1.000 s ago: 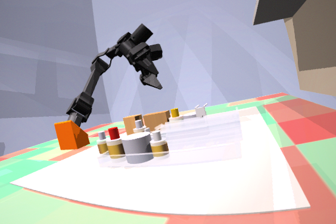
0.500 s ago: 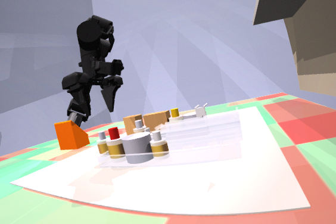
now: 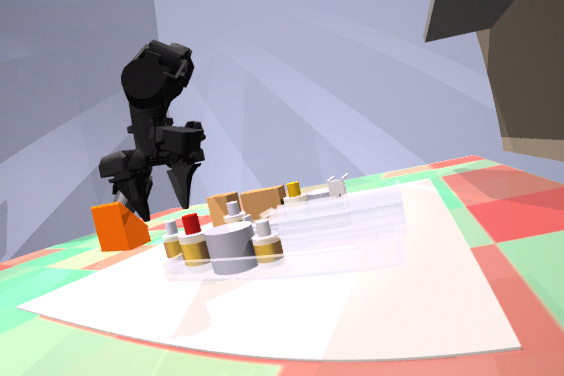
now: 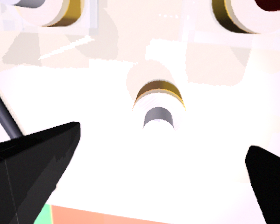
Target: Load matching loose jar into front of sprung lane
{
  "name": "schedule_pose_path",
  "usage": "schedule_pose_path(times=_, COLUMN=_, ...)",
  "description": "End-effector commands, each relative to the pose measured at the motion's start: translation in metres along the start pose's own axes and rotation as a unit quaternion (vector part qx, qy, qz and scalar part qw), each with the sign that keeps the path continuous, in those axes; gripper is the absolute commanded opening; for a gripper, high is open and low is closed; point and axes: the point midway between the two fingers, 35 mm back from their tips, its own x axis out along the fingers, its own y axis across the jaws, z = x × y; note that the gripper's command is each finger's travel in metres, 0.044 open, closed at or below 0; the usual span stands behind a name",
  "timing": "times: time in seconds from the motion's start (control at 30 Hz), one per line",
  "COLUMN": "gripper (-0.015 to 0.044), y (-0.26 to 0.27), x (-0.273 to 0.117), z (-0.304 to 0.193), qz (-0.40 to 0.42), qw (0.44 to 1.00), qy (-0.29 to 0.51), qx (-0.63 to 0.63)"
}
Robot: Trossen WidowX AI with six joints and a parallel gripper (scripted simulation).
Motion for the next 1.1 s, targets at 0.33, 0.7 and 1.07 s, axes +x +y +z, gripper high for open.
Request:
schedule_pose_path(times=0.33, gripper=0.044, y=0.002, x=0.024, z=-0.001, qz=0.006, qw=1.0, qy=0.002, qx=0.002)
schedule_pose_path(times=0.7, gripper=0.044, y=0.003, x=0.042, z=-0.001, qz=0.006, qw=1.0, qy=0.002, qx=0.002)
schedule_pose_path(times=1.07, gripper=0.0309, y=0.003, x=0.049, z=-0.001, qz=0.006, qw=1.0, qy=0.002, qx=0.002)
